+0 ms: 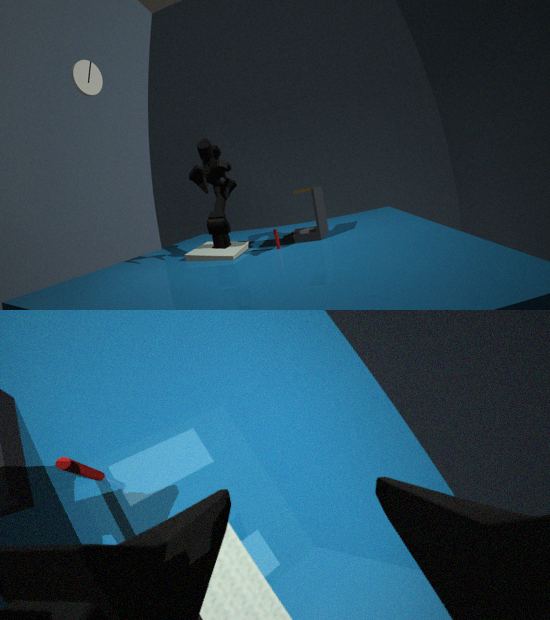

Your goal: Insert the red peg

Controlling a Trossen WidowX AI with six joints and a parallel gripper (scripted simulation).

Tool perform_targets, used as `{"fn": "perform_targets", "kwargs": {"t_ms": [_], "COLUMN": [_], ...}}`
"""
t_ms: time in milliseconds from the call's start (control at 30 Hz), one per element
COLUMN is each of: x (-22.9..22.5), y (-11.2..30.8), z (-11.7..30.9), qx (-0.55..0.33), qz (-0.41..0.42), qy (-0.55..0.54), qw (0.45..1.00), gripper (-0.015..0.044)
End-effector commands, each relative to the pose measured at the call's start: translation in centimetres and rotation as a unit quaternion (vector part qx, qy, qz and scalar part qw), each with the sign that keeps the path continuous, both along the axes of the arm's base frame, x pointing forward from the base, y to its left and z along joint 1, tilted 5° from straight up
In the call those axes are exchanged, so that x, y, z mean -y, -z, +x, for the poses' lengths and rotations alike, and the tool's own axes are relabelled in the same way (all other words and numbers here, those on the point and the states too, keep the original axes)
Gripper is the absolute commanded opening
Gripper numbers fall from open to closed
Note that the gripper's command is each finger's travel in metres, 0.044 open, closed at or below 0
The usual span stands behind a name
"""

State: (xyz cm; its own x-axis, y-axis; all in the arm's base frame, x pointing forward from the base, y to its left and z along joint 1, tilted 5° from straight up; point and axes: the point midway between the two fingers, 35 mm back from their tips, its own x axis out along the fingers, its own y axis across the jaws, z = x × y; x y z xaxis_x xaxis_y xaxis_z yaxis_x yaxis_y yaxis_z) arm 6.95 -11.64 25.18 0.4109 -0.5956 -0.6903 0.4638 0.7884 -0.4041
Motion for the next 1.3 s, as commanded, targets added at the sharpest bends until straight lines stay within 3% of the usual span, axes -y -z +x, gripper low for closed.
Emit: {"fn": "perform_targets", "kwargs": {"t_ms": [0, 600, 1267], "x": [0.0, 1.2, 1.1], "y": [0.0, 1.8, 3.9], "z": [0.0, 2.7, 6.7], "qx": [-0.001, -0.125, -0.242], "qz": [-0.001, -0.078, -0.183], "qy": [-0.002, -0.190, -0.388], "qw": [1.000, 0.971, 0.870], "gripper": [0.0426, 0.0440, 0.0440]}}
